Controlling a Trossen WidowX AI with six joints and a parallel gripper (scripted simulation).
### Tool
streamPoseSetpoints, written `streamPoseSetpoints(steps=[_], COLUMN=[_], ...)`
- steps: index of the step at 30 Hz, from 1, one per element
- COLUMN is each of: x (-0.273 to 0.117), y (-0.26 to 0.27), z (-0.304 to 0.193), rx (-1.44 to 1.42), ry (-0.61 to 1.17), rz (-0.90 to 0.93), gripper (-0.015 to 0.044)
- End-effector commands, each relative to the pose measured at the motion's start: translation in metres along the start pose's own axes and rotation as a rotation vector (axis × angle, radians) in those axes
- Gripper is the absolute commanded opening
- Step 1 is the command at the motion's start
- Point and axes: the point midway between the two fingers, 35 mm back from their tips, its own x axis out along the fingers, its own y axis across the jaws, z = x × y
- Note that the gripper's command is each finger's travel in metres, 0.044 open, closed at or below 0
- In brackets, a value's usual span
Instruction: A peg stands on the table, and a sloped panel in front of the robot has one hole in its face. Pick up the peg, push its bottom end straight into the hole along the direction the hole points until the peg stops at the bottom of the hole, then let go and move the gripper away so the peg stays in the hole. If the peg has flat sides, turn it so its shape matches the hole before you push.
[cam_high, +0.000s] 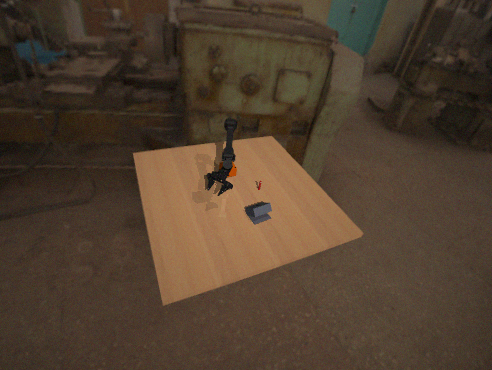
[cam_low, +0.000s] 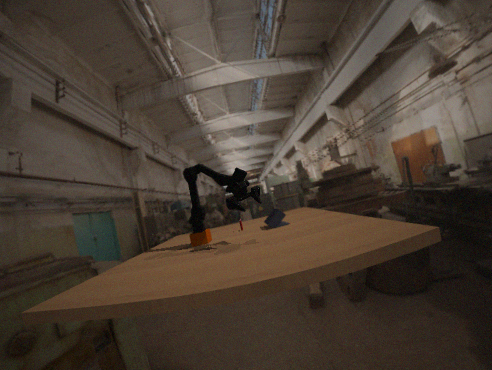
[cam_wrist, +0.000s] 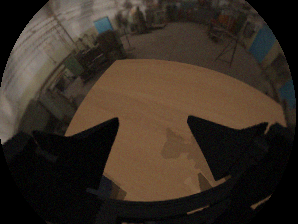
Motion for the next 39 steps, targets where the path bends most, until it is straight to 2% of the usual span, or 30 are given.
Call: streamPoseSetpoints(steps=[1,17,39], x=[-0.004,-0.038,-0.102], y=[0.015,0.063,0.093], z=[-0.016,-0.084,-0.175], rx=[-0.034,-0.184,-0.422], ry=[0.051,0.24,0.483], rz=[0.031,0.131,0.222], gripper=[0.044,0.044,0.044])
